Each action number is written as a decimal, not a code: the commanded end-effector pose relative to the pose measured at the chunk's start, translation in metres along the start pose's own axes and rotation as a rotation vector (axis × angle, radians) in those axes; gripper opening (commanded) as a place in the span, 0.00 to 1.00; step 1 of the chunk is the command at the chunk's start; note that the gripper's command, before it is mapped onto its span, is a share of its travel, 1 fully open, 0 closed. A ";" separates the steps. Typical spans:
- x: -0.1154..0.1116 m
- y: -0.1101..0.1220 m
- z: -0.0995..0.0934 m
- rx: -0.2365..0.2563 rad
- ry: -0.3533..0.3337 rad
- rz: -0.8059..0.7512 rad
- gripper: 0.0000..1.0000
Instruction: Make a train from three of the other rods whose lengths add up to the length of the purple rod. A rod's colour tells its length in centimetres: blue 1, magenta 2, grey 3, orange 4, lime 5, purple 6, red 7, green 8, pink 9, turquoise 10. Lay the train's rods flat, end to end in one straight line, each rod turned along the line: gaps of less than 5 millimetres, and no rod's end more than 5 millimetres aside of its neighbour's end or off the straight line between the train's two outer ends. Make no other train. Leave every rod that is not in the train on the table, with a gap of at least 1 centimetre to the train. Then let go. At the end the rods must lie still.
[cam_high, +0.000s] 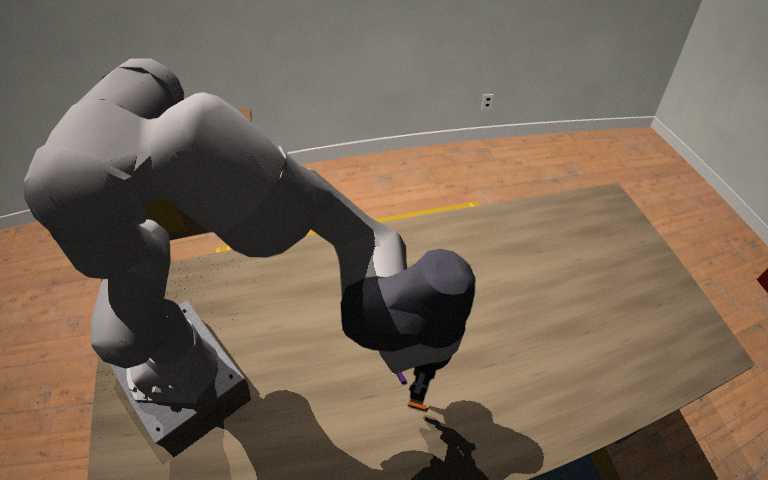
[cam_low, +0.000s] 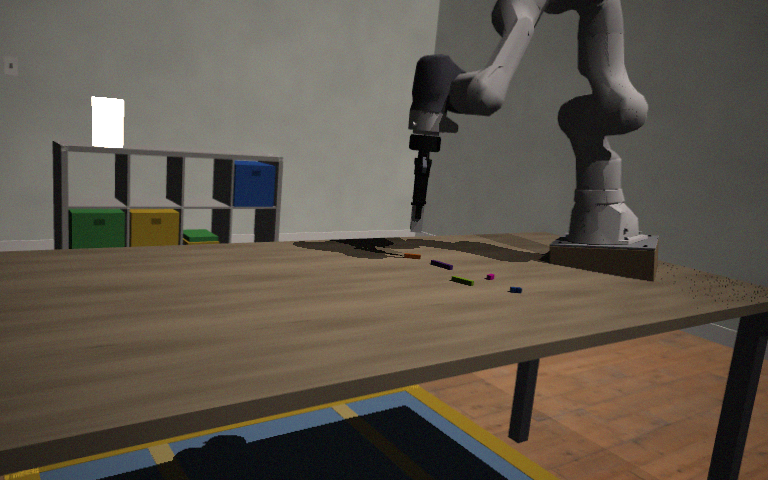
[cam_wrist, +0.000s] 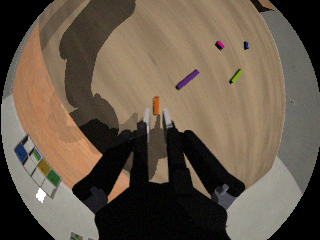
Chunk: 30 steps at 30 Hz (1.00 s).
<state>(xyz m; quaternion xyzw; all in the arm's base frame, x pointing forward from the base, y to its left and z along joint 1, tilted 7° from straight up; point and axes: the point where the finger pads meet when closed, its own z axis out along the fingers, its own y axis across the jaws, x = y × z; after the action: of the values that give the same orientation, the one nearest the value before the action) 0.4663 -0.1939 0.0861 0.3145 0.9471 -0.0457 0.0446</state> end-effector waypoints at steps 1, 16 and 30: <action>-0.001 0.000 0.002 -0.001 0.001 -0.006 0.15; -0.001 0.000 0.016 -0.002 0.001 -0.006 0.15; -0.001 0.001 0.035 -0.002 0.001 -0.006 0.15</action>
<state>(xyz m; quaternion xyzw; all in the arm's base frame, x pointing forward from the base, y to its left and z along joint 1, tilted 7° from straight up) 0.4656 -0.1963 0.0521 0.3134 0.9477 -0.0459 0.0387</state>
